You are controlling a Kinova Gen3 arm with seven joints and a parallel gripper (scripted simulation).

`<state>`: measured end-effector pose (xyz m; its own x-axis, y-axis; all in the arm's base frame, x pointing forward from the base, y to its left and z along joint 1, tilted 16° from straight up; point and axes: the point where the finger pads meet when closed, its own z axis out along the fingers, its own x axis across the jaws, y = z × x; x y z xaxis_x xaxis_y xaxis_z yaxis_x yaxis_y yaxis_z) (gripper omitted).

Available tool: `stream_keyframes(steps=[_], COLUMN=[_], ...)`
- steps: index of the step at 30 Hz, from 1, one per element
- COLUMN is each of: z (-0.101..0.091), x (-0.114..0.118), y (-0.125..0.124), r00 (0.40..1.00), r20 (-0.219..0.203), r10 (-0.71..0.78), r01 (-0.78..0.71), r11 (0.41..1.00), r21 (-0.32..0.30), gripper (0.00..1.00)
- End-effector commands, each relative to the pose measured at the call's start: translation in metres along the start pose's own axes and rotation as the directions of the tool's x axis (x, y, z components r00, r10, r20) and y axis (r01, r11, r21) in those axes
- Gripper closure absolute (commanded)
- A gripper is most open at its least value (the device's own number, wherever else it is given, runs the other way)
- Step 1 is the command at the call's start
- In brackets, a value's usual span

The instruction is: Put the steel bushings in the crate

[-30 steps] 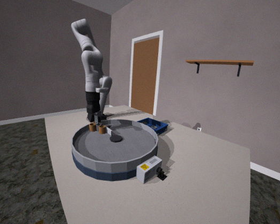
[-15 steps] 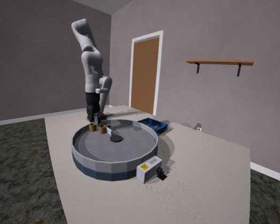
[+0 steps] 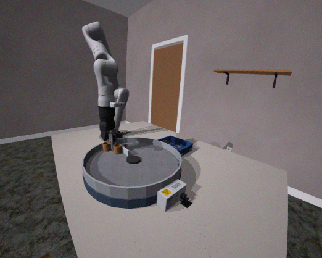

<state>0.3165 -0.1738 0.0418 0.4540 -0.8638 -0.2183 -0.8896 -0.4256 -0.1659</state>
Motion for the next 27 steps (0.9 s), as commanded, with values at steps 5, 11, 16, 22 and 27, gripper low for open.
stream_keyframes(steps=[5, 11, 16, 22, 27], z=[-0.0001, 0.0006, 0.0006, 0.0023, 0.0065], x=[0.0009, 0.0015, 0.0015, 0.0005, 0.0007], y=[-0.0002, -0.0002, -0.0002, -0.0002, -0.0002], r00=[1.0, 1.0, 1.0, 1.0, 1.0], r20=[-0.003, -0.005, -0.005, -0.002, -0.002], r10=[0.001, 0.003, 0.003, 0.0, 0.001], r01=[-0.001, -0.003, -0.003, 0.0, -0.001], r11=[1.0, 1.0, 1.0, 1.0, 1.0], r21=[0.001, 0.001, 0.001, 0.0, 0.001], gripper=[0.55, 0.55, 0.55, 0.55, 0.55])
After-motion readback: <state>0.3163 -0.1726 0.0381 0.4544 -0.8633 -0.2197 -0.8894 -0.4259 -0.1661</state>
